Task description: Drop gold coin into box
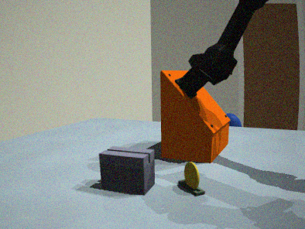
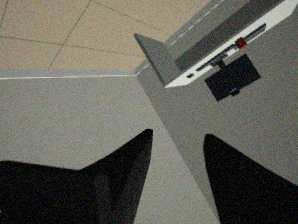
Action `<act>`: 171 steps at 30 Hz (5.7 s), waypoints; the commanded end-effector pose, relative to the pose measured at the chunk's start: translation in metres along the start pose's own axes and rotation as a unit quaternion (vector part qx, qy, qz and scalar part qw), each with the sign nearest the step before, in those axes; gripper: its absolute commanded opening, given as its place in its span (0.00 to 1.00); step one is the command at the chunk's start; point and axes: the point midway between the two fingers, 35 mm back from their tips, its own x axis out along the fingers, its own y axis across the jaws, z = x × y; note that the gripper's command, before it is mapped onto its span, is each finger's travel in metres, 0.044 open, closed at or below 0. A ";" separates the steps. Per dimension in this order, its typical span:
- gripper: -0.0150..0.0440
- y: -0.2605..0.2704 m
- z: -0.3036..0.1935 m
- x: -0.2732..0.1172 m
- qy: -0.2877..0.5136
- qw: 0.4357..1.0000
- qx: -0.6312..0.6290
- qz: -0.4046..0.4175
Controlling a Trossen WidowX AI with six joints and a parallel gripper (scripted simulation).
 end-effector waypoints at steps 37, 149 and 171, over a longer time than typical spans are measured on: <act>0.53 0.408 0.176 -0.352 0.300 0.078 0.821 0.480; 0.25 0.433 0.211 -0.335 0.302 0.078 0.818 0.483; 0.25 0.413 0.189 -0.342 0.236 0.183 0.804 0.514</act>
